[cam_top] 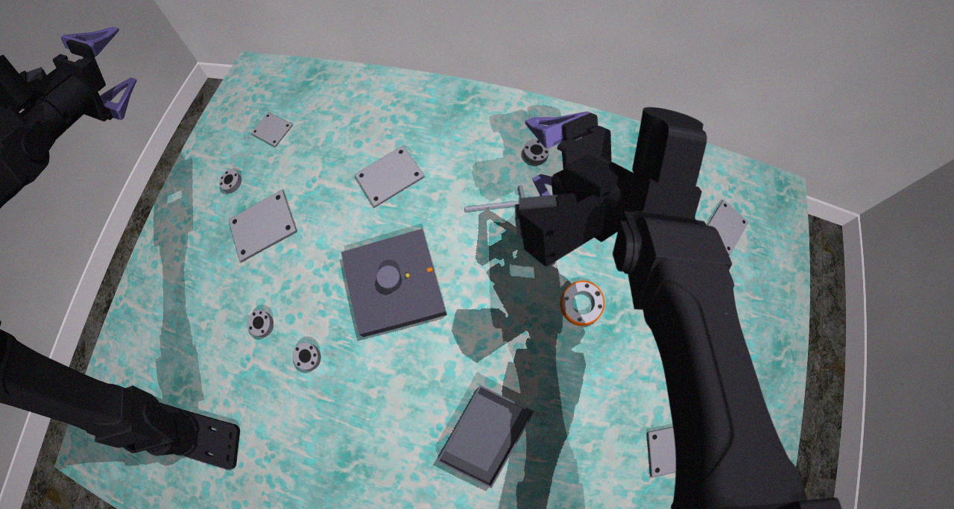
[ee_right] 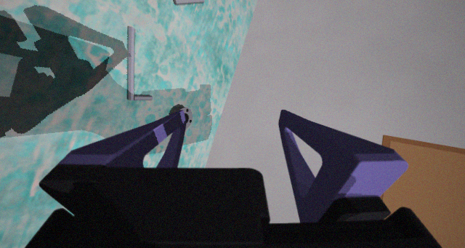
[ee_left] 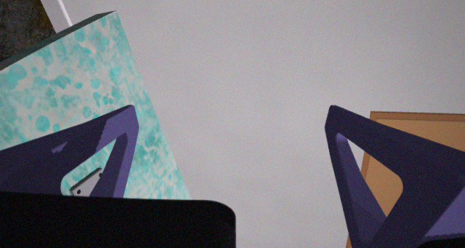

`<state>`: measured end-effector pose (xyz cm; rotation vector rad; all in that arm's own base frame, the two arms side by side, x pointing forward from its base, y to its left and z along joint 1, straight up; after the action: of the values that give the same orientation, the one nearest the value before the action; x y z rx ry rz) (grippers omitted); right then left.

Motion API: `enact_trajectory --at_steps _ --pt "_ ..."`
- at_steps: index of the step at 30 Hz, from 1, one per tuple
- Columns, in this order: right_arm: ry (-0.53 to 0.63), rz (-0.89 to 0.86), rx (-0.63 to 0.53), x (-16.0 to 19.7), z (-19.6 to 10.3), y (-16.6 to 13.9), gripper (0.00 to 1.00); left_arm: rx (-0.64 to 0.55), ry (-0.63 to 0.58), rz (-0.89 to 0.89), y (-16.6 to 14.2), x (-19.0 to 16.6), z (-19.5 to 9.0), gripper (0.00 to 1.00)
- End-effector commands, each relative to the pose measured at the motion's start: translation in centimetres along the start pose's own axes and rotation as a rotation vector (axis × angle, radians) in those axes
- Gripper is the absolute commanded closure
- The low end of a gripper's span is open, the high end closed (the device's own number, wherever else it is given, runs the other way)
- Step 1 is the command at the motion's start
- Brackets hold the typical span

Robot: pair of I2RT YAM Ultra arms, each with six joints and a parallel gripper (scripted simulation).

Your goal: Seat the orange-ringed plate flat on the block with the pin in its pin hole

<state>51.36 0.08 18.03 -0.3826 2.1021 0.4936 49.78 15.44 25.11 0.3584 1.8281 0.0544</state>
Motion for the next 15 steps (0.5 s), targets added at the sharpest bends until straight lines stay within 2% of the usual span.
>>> enact_trajectory --at_steps 1,14,15 --pt "-0.029 -0.013 -0.004 -1.4 -0.7 0.4 0.20 -0.013 -0.031 0.028 0.3 -1.6 -0.5 0.00" --pt "-0.019 -0.006 -0.006 -0.9 -0.4 0.3 0.20 -0.007 -0.019 0.019 0.2 -0.9 -0.3 0.00" --pt "0.017 0.053 0.021 0.5 -1.3 -0.2 0.20 -0.027 -0.088 0.097 -0.1 -4.6 -1.1 0.00"
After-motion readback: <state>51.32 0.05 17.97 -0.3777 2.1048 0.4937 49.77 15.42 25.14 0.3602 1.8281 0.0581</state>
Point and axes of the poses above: on each arm, the point where the finger pads meet when closed, its own z axis out along the fingers, its own x axis across the jaws, y = z × x, the point moved 3 cm from there along -z, back along the fingers, and after that the axes turned 3 degrees about z, right-handed, at the moved point
